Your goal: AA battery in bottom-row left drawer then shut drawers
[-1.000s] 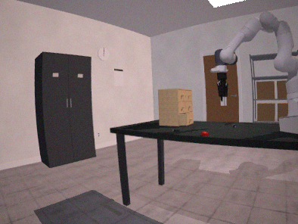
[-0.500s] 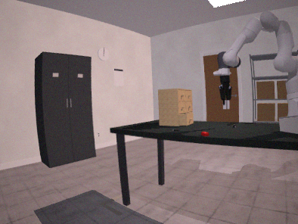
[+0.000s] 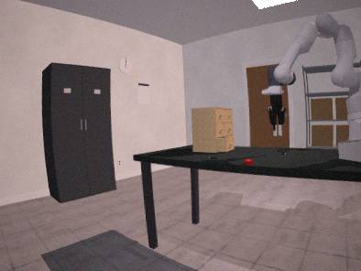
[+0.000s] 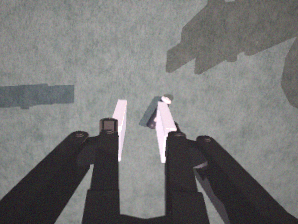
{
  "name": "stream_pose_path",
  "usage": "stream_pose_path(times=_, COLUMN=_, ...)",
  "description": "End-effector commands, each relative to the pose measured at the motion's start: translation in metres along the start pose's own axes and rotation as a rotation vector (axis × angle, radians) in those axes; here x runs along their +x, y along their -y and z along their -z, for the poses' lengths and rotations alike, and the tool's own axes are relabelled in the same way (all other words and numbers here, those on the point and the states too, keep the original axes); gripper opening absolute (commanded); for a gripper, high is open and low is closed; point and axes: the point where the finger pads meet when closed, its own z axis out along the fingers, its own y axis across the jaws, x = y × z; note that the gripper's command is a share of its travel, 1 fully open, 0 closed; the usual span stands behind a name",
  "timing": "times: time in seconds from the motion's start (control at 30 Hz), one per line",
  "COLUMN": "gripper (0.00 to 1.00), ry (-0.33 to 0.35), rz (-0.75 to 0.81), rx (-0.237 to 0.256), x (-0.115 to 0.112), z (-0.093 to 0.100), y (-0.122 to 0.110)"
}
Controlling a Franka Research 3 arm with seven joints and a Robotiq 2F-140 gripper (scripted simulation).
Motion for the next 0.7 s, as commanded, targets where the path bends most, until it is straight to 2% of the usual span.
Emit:
stream_pose_path(times=0.0, gripper=0.28, ry=-0.019, rz=-0.148, rx=0.000, x=-0.002, z=-0.005, y=-0.001)
stream_pose_path(times=0.67, gripper=0.28, ry=-0.022, rz=-0.352, rx=-0.002, x=-0.025, z=-0.026, y=-0.018)
